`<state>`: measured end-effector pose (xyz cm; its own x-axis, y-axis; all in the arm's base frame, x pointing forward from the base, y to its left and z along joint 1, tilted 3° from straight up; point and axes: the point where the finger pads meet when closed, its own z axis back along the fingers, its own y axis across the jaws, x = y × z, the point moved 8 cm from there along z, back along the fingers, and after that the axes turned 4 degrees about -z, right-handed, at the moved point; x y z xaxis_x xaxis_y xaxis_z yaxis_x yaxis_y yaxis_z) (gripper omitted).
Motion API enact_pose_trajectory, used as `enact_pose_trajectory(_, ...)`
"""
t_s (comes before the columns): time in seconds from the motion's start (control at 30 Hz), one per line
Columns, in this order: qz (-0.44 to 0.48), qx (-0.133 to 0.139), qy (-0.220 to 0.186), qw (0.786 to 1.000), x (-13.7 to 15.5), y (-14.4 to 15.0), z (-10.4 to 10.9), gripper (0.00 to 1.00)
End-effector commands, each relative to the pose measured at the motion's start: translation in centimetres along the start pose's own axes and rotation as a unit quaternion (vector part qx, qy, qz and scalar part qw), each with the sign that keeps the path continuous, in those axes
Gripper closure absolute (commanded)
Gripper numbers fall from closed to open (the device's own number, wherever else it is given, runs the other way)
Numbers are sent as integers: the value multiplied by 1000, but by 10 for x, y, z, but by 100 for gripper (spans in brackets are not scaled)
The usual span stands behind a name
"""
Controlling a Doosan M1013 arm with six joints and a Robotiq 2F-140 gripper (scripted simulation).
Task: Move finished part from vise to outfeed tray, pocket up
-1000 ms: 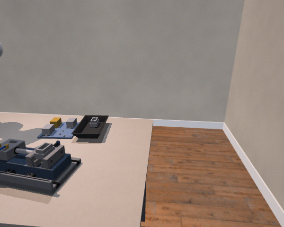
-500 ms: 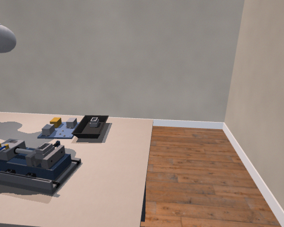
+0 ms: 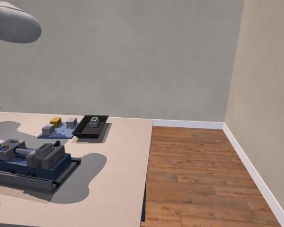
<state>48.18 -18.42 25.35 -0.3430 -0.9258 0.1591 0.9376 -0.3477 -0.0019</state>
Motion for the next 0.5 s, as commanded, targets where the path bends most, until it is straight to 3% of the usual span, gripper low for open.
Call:
enact_pose_trajectory(0.0,18,6,16,1000,-17,36,6,0)
enact_pose_trajectory(0.1,31,11,28,999,-31,62,10,0)
enact_pose_trajectory(0.17,31,11,28,999,-31,62,10,0)
enact_pose_trajectory(0.2,44,16,39,998,-44,86,14,0)
enact_pose_trajectory(0.47,78,30,68,994,-83,147,22,0)
